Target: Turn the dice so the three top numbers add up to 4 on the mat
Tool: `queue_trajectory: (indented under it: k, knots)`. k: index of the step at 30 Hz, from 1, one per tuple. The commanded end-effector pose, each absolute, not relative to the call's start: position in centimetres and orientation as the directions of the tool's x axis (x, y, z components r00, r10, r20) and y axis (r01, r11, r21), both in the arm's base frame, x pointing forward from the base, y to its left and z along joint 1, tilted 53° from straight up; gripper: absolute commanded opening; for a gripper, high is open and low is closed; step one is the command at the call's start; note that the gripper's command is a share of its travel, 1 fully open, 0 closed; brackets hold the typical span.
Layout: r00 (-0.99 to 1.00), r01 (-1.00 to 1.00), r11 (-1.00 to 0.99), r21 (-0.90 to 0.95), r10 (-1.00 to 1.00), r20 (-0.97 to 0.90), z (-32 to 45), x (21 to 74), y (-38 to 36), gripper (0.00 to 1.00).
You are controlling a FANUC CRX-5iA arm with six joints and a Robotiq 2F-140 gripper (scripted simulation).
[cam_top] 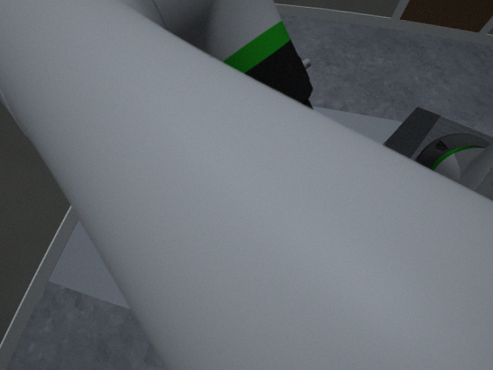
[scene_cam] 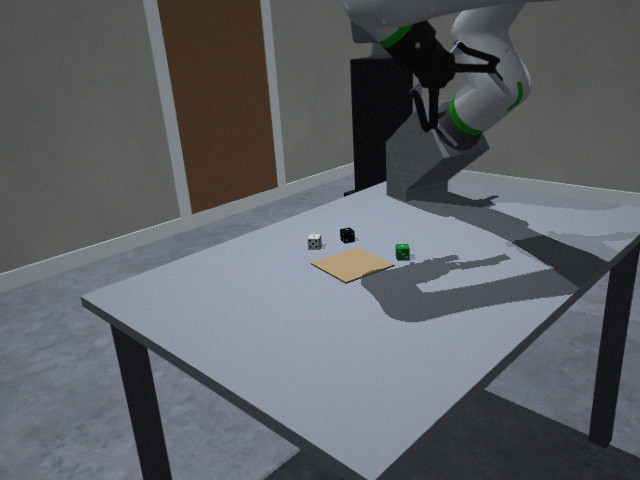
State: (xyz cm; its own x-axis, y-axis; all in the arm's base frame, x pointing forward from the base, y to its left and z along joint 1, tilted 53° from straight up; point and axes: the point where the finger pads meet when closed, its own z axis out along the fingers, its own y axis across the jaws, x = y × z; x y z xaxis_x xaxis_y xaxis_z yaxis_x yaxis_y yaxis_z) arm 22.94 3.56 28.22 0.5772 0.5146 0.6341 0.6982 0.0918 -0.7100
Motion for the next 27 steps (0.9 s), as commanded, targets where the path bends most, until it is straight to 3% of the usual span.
queue_trajectory:
  k: [1, 18, 27]
  knots:
    - [0.577, 0.698, 0.091, -0.71, 0.515, 0.634, 28.2, 22.9, 3.5, 1.0]
    - [0.579, 0.698, 0.089, -0.71, 0.514, 0.633, 28.2, 23.0, 3.5, 1.0]
    - [0.791, 0.589, -0.233, -0.774, 0.362, 0.493, 19.1, 33.4, 2.3, 1.0]
